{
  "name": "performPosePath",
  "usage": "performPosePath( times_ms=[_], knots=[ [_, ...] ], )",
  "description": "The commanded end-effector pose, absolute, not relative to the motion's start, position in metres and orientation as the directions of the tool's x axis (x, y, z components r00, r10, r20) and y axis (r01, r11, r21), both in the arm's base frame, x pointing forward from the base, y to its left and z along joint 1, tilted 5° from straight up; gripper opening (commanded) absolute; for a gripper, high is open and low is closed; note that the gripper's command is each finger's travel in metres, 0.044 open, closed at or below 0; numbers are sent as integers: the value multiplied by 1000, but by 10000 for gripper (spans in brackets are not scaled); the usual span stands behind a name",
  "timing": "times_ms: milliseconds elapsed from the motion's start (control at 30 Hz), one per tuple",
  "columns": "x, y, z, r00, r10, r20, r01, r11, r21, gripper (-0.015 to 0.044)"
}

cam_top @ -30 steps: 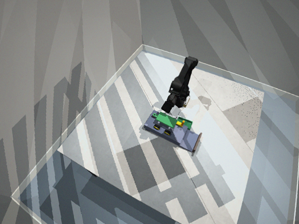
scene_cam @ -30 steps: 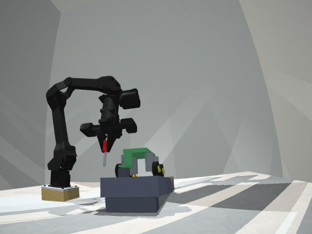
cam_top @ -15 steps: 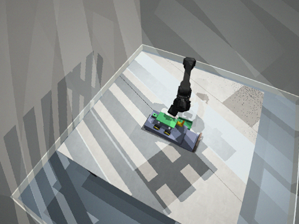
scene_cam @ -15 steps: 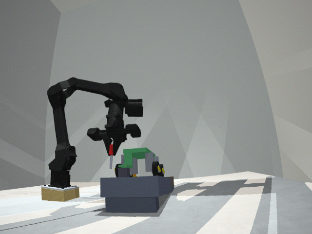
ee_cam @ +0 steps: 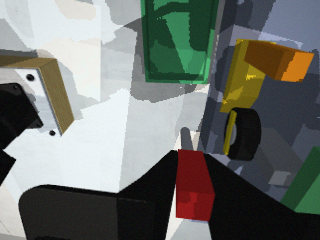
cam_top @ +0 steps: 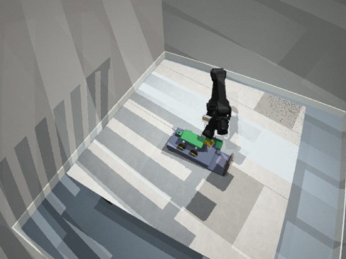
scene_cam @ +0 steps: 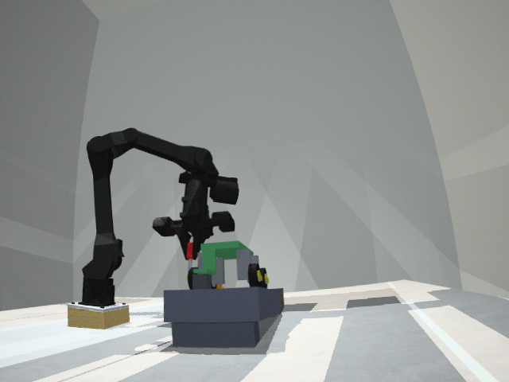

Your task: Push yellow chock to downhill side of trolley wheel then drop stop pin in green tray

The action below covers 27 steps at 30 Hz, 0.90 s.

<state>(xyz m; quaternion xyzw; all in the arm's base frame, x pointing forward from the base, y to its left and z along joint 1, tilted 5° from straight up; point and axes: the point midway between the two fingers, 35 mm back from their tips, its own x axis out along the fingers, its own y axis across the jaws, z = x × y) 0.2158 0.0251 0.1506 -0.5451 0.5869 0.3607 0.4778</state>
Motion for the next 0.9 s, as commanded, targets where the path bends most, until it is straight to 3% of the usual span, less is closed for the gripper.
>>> performPosePath(
  times_ms=[0,467,867],
  knots=[
    [218,40,150,55,-292,-955,-984,147,-101,0],
    [222,77,146,55,-288,-956,-985,143,-100,0],
    [221,75,146,84,-229,-970,-981,-192,-39,0]
  ],
)
